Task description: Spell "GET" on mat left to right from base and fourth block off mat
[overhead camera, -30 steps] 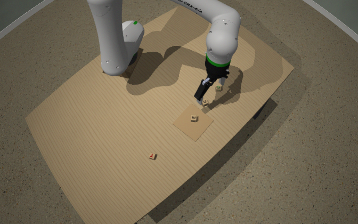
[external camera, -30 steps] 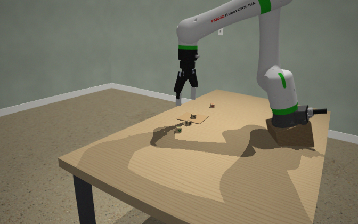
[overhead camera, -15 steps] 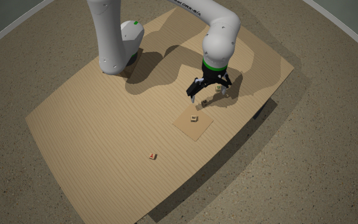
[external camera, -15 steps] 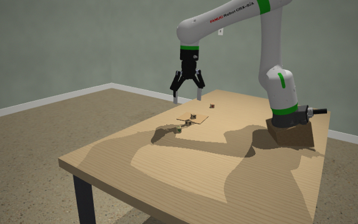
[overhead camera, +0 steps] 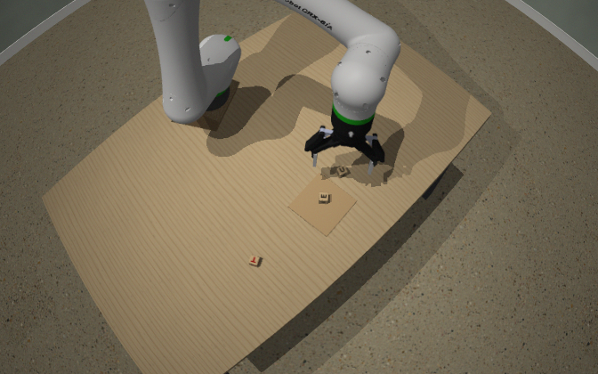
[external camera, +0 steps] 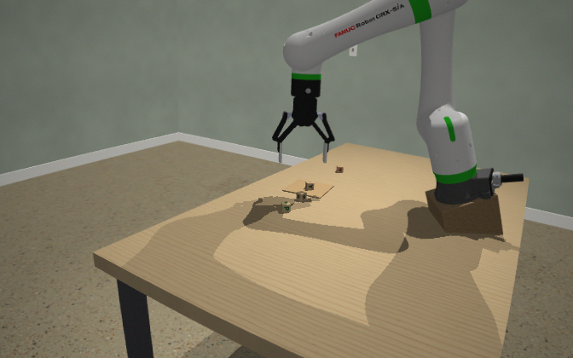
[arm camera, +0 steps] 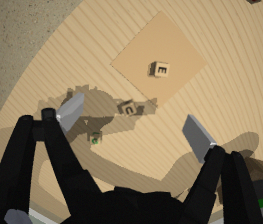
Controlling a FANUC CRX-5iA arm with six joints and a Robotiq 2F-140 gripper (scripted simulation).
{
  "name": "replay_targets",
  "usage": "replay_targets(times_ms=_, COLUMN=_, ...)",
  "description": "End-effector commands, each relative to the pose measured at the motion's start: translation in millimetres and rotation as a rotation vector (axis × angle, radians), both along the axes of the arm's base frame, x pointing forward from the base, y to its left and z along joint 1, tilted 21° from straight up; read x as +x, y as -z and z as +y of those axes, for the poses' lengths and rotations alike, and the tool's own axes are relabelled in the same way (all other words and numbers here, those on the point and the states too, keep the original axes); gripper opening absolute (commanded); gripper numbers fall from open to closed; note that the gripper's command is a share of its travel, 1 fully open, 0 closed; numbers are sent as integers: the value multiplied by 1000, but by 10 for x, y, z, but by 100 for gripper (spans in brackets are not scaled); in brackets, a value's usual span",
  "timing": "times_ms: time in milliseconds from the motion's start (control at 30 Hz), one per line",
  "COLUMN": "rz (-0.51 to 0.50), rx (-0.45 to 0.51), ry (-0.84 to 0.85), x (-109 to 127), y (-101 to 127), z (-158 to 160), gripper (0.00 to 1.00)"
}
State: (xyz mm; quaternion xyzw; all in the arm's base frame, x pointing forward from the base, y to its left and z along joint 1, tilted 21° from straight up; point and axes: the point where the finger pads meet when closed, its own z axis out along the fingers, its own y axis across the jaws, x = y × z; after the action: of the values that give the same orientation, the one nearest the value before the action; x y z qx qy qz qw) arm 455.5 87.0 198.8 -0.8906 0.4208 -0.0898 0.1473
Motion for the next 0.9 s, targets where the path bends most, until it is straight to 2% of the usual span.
replay_targets(times_ms=0, rz=22, rx=33, ry=134, x=11, y=13, z=-59, gripper=100)
replay_targets(times_ms=167, rz=49, rx=79, ry=280, x=21, y=30, z=-127, gripper=100)
replay_targets(times_ms=233, rz=49, rx=79, ry=280, x=21, y=30, z=-127, gripper=100)
replay_targets(times_ms=267, rz=65, rx=105, ry=366, x=27, y=40, z=-167, gripper=100)
replay_targets(times_ms=733, rz=140, rx=229, ry=761, x=49, y=85, z=-354, gripper=100)
replay_targets(times_ms=800, rz=140, rx=229, ry=761, x=49, y=85, z=-354, gripper=100)
replay_targets(times_ms=867, rz=160, rx=263, ry=867, x=53, y=97, z=-404, gripper=100)
